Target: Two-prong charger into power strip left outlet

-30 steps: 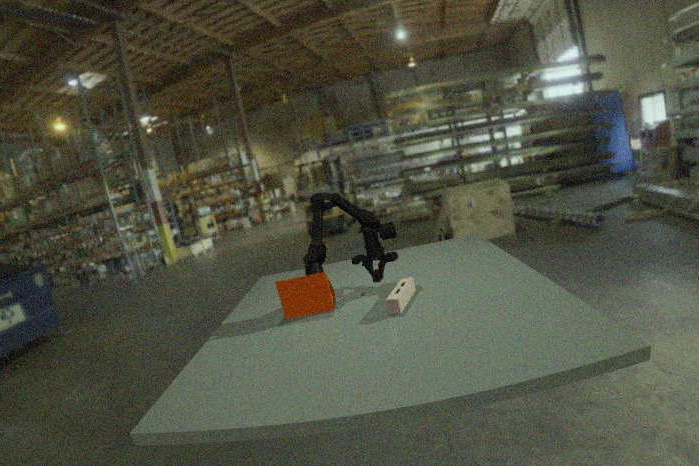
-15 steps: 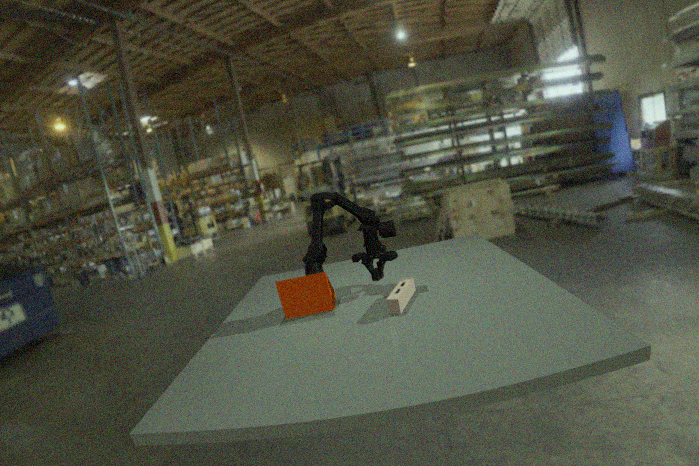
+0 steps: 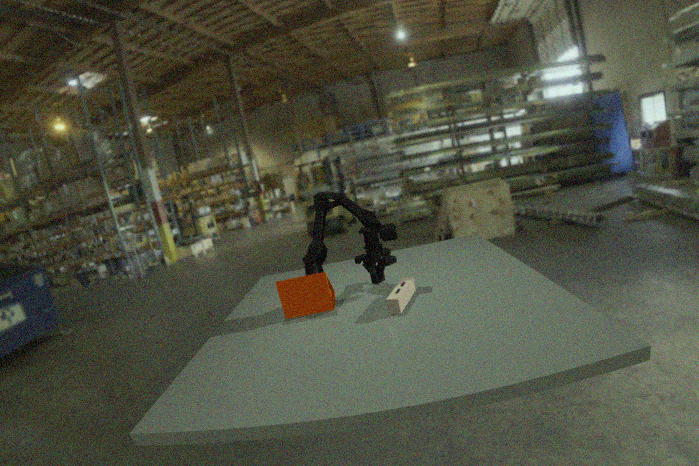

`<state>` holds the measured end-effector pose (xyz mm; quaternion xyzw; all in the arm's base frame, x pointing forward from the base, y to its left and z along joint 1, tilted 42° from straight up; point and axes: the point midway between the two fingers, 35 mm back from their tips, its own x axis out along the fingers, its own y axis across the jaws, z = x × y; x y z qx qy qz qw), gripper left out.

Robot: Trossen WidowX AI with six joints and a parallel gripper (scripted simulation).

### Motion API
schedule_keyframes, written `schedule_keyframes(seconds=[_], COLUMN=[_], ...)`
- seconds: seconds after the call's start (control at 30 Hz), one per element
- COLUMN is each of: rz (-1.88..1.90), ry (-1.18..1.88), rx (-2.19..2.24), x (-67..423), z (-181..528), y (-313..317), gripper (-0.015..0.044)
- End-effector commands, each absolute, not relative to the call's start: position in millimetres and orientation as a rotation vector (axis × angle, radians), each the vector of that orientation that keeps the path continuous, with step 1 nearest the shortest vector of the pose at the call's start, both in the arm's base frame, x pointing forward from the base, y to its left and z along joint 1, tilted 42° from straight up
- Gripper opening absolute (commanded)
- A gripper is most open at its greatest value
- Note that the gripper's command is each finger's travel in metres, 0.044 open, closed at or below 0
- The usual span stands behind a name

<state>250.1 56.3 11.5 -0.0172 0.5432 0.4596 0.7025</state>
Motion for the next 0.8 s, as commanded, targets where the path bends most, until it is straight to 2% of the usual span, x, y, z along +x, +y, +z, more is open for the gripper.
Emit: schedule_keyframes(seconds=[0.0, 0.77], rz=[0.984, 0.729], ry=[1.243, 1.435], rx=[0.026, 0.374], x=[248, 242], z=[7, -19], y=[55, 45], gripper=[0.0000, 0.0000])
